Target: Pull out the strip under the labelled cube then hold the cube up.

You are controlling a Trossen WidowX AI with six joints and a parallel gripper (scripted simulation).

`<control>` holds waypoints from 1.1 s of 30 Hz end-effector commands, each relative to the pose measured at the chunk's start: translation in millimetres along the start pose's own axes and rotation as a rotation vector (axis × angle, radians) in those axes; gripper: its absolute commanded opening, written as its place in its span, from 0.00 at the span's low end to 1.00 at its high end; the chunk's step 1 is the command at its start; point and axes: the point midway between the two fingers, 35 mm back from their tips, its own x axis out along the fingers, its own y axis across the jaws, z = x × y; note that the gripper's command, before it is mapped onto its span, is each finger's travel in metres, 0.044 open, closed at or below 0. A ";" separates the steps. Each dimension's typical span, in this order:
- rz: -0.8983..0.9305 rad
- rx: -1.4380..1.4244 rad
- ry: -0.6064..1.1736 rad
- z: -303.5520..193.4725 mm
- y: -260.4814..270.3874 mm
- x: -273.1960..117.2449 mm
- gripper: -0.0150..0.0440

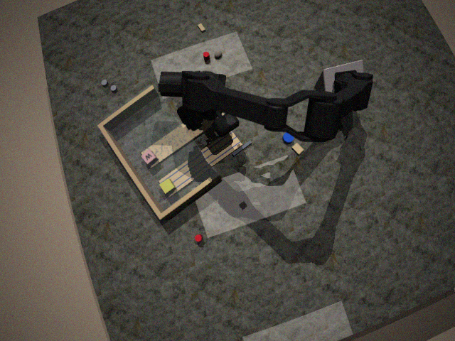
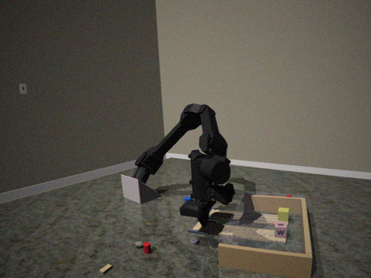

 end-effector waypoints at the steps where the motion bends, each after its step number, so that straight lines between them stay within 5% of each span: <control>1: 0.003 -0.001 -0.002 1.0 0.5 3.0 0.25; 33: 0.003 0.000 -0.001 -19.5 -1.2 -3.2 0.25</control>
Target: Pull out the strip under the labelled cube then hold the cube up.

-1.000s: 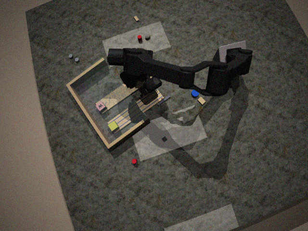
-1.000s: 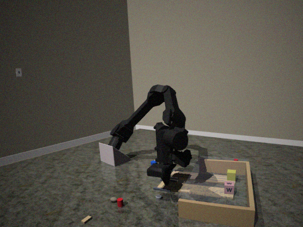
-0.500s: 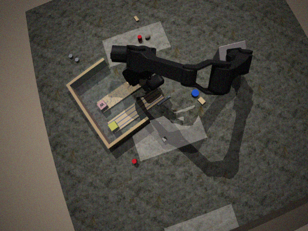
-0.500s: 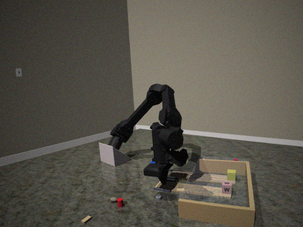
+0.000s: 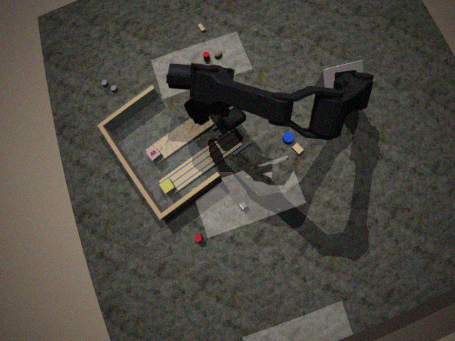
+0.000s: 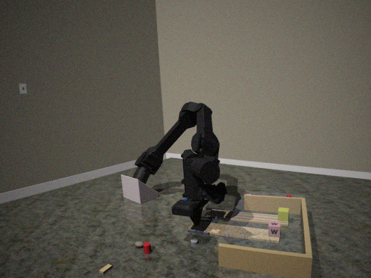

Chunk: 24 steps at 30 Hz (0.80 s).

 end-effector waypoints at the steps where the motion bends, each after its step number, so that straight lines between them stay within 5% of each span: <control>1: -0.001 -0.002 0.005 4.2 0.1 -3.0 0.25; 24: -0.001 -0.001 0.006 -21.2 -0.6 3.7 0.25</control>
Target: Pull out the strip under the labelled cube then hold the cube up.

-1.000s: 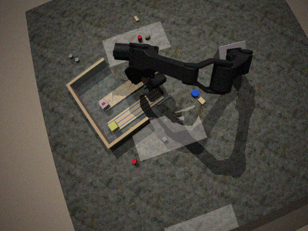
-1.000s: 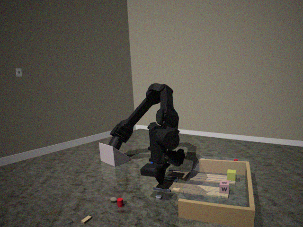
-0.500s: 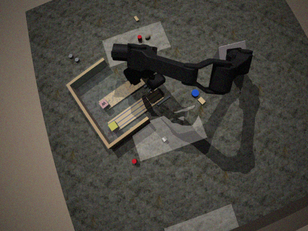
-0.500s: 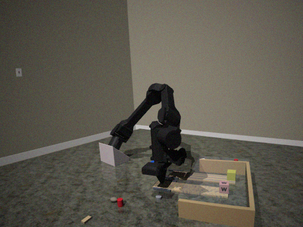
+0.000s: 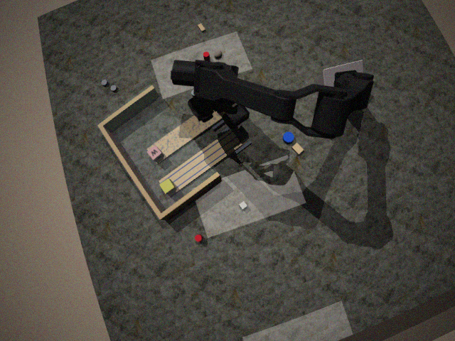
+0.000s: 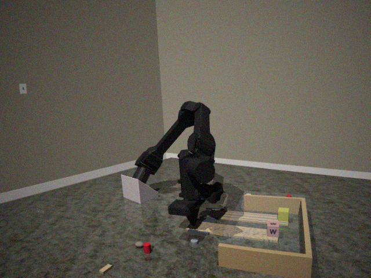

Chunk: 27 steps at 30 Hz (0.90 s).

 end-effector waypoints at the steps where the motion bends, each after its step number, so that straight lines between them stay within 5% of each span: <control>1: 0.000 0.003 0.012 -11.5 0.5 3.2 0.25; 27: 0.000 0.004 0.013 -50.8 -0.4 5.2 0.25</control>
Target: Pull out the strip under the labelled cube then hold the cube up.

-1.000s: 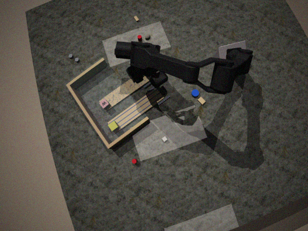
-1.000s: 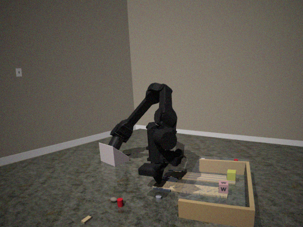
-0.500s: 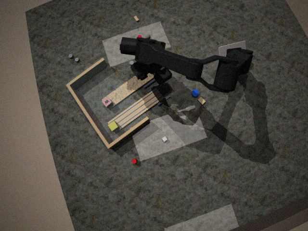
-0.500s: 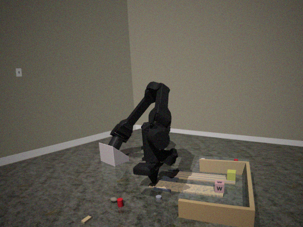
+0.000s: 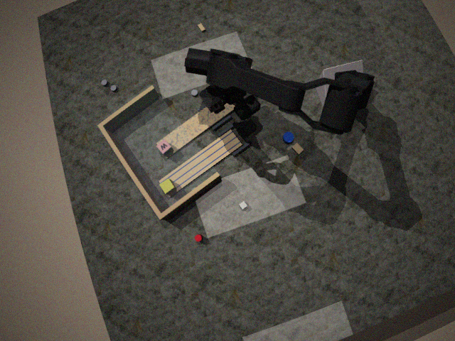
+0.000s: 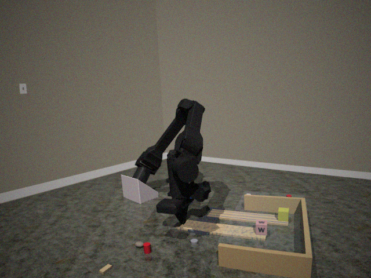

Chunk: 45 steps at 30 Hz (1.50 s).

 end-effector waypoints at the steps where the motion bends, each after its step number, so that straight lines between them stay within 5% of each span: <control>1: 0.004 0.010 0.028 -15.8 1.7 4.6 0.25; 45: 0.004 0.012 0.030 -75.4 0.6 4.3 0.25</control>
